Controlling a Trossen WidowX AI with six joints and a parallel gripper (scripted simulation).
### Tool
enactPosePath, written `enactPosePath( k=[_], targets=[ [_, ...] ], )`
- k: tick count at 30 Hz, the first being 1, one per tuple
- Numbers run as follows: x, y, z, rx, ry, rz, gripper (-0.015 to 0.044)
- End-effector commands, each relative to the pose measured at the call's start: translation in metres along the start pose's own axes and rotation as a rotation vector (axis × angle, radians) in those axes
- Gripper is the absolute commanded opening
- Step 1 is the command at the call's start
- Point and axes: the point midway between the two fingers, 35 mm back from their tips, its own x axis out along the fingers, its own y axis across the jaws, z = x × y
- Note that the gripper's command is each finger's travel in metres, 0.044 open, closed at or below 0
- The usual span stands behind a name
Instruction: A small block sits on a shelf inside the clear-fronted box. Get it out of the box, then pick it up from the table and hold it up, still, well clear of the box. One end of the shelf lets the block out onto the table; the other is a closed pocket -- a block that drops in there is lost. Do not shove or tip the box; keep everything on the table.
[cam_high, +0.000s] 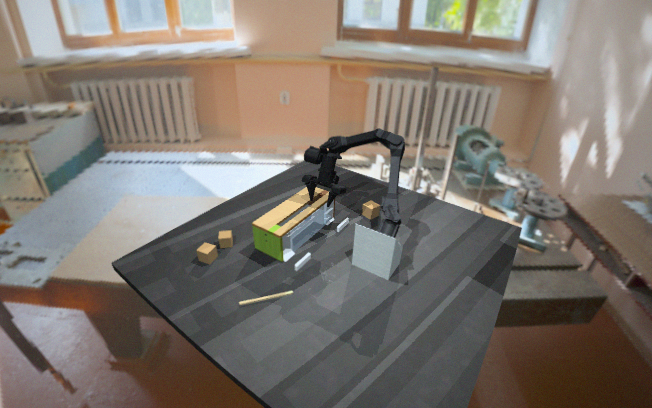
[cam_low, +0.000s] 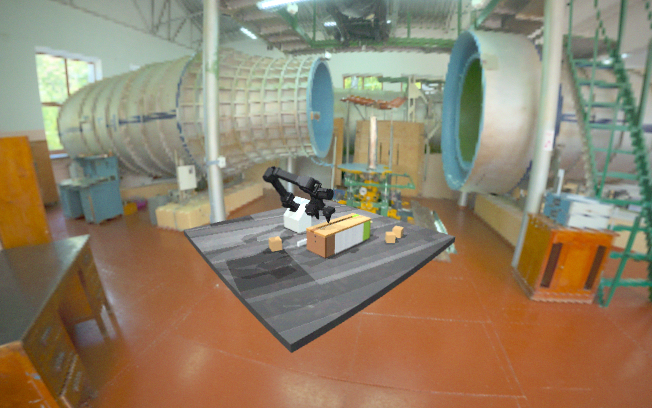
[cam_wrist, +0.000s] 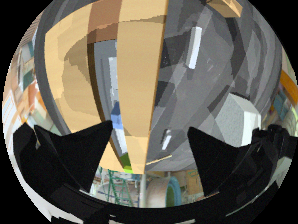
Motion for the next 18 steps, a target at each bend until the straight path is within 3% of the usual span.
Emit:
enactPosePath(
  k=[1, 18],
  targets=[
    [0.007, 0.000, 0.002, -0.004, -0.006, 0.000, 0.0400],
    [0.034, -0.001, 0.010, -0.004, -0.007, 0.000, 0.0400]
  ],
)
